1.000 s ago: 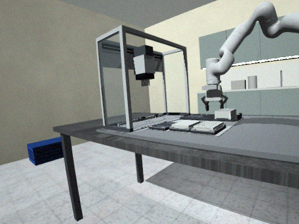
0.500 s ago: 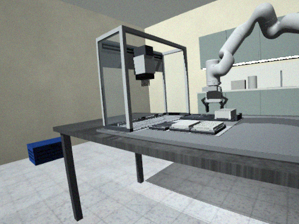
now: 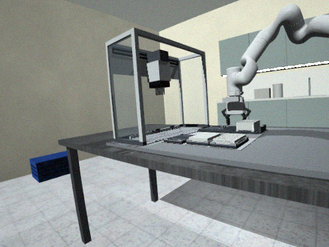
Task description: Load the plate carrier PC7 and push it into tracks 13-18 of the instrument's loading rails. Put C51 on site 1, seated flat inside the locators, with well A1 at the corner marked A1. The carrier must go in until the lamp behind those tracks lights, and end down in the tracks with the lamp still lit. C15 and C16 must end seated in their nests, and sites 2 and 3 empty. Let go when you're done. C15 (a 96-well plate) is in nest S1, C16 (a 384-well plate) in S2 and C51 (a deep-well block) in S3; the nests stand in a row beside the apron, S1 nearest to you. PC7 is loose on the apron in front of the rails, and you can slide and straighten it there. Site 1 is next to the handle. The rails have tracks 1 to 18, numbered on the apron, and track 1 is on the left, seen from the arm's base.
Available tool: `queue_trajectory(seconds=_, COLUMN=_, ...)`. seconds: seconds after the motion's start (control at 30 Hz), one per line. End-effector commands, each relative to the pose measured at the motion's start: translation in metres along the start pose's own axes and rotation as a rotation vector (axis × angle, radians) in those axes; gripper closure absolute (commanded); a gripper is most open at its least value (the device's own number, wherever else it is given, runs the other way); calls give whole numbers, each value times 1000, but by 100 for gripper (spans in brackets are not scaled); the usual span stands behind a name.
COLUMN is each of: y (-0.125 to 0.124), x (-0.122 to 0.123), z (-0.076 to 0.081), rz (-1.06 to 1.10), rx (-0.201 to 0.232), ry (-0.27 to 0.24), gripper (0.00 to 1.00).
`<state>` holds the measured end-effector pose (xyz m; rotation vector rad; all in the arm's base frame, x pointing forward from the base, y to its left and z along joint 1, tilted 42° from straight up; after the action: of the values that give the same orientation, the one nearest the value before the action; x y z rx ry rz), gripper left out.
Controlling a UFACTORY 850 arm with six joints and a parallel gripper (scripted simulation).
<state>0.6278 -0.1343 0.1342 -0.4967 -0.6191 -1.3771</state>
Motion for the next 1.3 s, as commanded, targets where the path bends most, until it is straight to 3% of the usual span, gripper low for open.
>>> queue_trajectory(seconds=0.0, y=1, x=0, z=-2, rz=0, rx=2, ry=0, gripper=0)
queue_trajectory(seconds=0.43, y=1, x=0, z=-10, rz=0, rx=2, ry=0, gripper=0)
queue_trajectory(seconds=1.27, y=1, x=-5, z=-11, rz=0, rx=2, ry=0, gripper=0)
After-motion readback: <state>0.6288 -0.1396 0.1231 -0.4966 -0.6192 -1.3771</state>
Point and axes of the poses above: the point where the finger pads meet when closed, its own z axis back along the fingers, its own y axis across the jaws, x = y × z, the point moved 5 cm from there along z, back along the fingers, and after that the axes turned 2 degrees about -z, right-handed, at the moved point
